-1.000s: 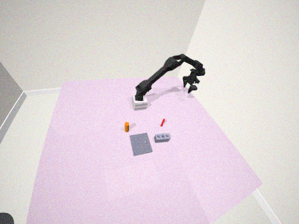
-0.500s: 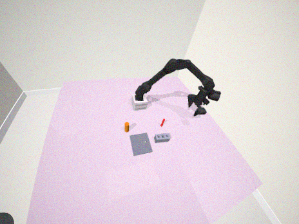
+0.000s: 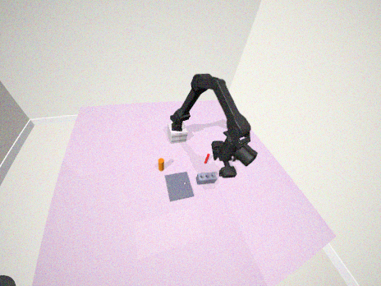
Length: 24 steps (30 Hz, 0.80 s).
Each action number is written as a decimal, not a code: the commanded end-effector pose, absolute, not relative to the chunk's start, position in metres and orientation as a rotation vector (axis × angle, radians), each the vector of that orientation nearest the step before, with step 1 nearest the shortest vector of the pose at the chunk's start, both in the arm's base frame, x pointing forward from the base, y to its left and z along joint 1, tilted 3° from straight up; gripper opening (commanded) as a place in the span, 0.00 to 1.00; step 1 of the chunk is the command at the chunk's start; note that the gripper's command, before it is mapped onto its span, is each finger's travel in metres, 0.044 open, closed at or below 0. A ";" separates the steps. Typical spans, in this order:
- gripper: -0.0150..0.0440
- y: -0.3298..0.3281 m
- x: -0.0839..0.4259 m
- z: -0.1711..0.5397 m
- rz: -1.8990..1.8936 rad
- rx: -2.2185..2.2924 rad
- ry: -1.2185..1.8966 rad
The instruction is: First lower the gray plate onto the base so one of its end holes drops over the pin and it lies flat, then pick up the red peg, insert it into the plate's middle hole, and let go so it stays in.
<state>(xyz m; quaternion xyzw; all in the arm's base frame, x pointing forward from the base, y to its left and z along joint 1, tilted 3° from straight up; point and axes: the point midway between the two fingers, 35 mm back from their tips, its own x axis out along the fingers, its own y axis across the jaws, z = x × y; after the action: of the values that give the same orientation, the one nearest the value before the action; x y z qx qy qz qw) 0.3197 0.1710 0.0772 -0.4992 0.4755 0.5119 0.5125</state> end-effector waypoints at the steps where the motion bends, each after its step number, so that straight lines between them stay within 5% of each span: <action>1: 1.00 0.139 0.326 0.078 1.238 -1.202 1.127; 24: 1.00 0.139 0.328 0.021 1.238 -1.201 1.128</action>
<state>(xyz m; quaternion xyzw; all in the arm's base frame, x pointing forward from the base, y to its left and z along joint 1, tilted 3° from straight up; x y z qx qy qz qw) 0.3291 0.1391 0.0277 -0.5018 0.4678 0.5119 0.5171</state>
